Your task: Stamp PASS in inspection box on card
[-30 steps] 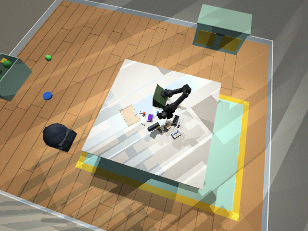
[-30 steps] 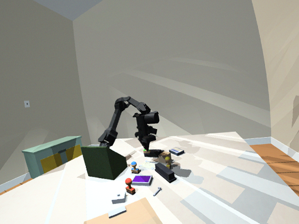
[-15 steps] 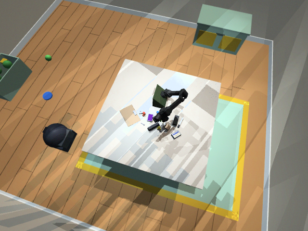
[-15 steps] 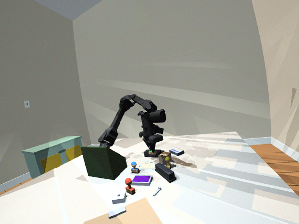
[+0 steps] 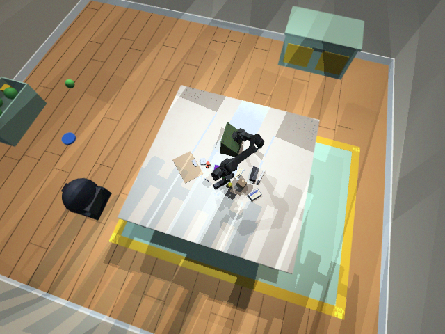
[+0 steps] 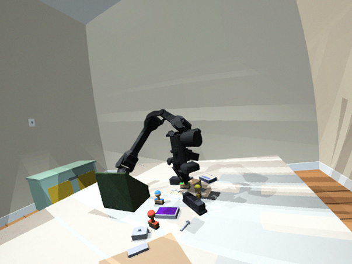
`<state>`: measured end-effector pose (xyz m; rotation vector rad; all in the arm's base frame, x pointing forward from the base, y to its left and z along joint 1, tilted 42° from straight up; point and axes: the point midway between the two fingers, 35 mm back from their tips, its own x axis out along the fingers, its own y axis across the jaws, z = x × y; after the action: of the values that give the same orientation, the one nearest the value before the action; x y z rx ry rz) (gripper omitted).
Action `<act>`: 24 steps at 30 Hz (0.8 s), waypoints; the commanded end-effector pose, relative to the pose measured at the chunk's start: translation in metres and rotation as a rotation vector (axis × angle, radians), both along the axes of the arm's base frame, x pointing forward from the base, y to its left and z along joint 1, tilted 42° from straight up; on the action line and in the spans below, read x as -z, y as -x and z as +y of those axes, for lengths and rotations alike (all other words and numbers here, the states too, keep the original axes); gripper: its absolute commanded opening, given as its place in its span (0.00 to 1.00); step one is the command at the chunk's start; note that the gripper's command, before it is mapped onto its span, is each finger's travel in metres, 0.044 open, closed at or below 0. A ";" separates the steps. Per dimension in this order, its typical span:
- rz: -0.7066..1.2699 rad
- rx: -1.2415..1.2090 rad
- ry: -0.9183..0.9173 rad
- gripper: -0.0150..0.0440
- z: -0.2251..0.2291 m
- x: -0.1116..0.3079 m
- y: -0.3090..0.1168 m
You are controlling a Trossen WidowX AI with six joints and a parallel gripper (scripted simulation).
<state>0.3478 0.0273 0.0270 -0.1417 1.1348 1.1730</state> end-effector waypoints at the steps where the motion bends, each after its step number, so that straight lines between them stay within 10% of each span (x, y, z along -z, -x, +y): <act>1: 0.006 -0.001 0.001 0.25 -0.011 0.012 -0.009; 24: 0.003 -0.003 -0.002 0.25 -0.039 0.063 -0.036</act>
<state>0.3851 -0.0163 -0.0299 -0.1456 1.1310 1.1728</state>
